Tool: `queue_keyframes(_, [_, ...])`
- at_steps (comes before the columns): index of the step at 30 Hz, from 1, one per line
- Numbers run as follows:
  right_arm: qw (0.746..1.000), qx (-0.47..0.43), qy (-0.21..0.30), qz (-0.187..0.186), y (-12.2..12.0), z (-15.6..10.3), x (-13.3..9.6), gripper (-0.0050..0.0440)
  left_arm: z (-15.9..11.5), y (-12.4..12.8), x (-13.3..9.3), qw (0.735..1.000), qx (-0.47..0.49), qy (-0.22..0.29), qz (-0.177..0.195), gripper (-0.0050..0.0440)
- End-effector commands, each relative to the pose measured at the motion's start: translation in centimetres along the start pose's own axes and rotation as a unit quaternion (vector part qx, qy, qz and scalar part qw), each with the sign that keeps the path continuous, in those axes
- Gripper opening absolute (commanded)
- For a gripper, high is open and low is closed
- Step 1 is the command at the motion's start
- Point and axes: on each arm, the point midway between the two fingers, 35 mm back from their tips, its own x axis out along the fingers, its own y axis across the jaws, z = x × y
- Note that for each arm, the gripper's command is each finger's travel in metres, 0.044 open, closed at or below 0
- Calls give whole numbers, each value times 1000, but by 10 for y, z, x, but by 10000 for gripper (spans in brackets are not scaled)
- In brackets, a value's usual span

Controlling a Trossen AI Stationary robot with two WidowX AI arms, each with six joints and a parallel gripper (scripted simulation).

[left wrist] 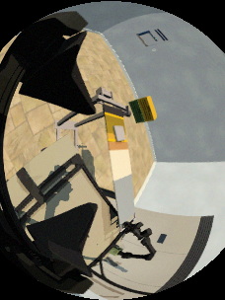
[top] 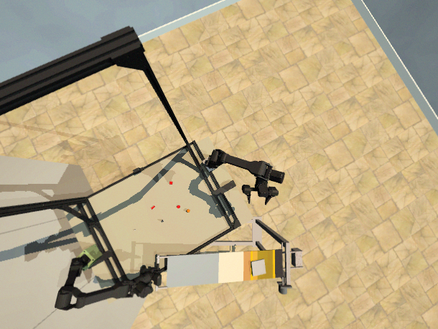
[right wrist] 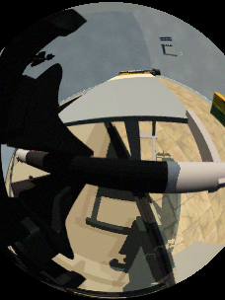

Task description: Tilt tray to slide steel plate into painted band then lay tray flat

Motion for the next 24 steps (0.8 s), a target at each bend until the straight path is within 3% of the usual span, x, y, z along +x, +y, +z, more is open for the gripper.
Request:
queue_keyframes(1, [1000, 0, -2, 27, 20, 1, -18, 0, 1, 0, 0, 1000, 0, -1, -1, 440])
queue_keyframes(24, [999, 0, -2, 38, 32, 1, -29, 0, 1, 0, 0, 1000, 0, -1, -1, 440])
